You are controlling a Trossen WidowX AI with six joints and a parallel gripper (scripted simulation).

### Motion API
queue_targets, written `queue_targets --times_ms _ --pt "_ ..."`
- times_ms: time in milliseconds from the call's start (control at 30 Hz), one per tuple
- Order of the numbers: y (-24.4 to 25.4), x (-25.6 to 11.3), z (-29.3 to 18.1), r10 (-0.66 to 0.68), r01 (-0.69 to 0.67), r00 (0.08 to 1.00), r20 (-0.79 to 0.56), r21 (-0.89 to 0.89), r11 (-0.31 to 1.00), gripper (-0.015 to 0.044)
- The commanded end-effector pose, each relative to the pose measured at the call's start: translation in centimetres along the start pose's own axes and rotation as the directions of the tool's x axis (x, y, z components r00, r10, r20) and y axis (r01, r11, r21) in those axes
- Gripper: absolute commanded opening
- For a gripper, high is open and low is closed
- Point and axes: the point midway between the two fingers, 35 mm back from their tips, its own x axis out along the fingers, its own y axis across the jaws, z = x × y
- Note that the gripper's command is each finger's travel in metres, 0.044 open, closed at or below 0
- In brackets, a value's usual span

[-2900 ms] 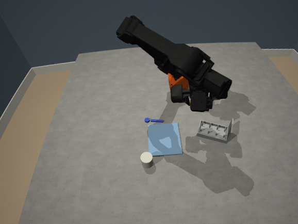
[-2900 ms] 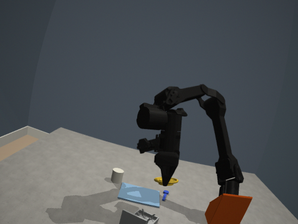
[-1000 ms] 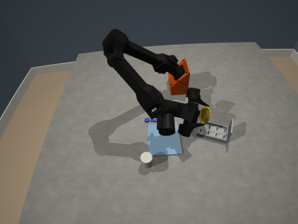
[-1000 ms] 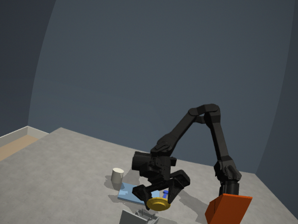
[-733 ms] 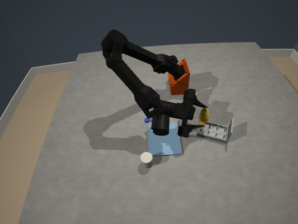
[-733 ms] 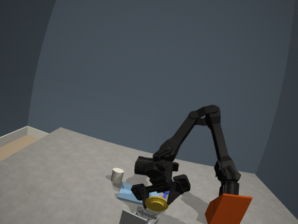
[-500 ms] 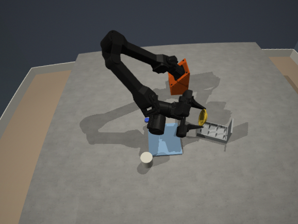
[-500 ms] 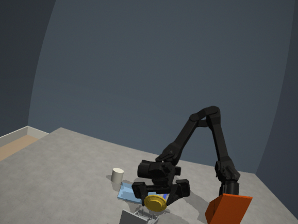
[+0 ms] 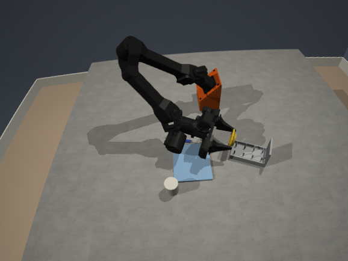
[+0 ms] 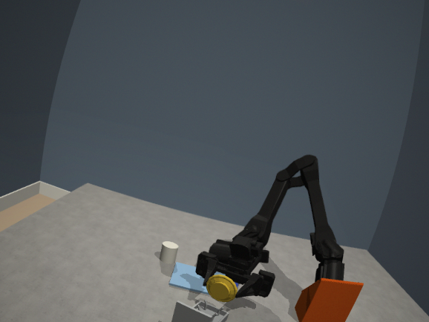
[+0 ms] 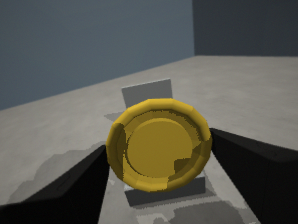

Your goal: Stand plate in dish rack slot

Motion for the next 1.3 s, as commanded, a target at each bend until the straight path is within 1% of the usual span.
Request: queue_targets --times_ms 0,300,433,633,767,933,1100,1267 --pt "0.1 -0.2 0.1 -0.022 0.023 0.999 0.023 -0.045 0.999 0.0000" --pt "0.1 -0.1 0.1 -0.022 0.023 0.999 0.023 -0.045 0.999 0.0000" --pt "0.1 1.1 0.2 -0.020 0.021 1.000 0.017 -0.039 0.999 0.0000" --pt "0.1 1.4 0.2 -0.021 0.021 1.000 0.016 -0.039 0.999 0.0000" --pt "0.0 2.5 0.3 -0.024 0.025 1.000 0.020 -0.048 0.999 0.0000" --pt "-0.1 2.5 0.3 -0.024 0.025 0.999 0.020 -0.049 0.998 0.0000" --pt "0.0 3.7 0.5 -0.026 0.027 0.999 0.024 -0.055 0.998 0.0000" --pt "0.0 3.8 0.5 -0.026 0.028 0.999 0.024 -0.056 0.998 0.0000"
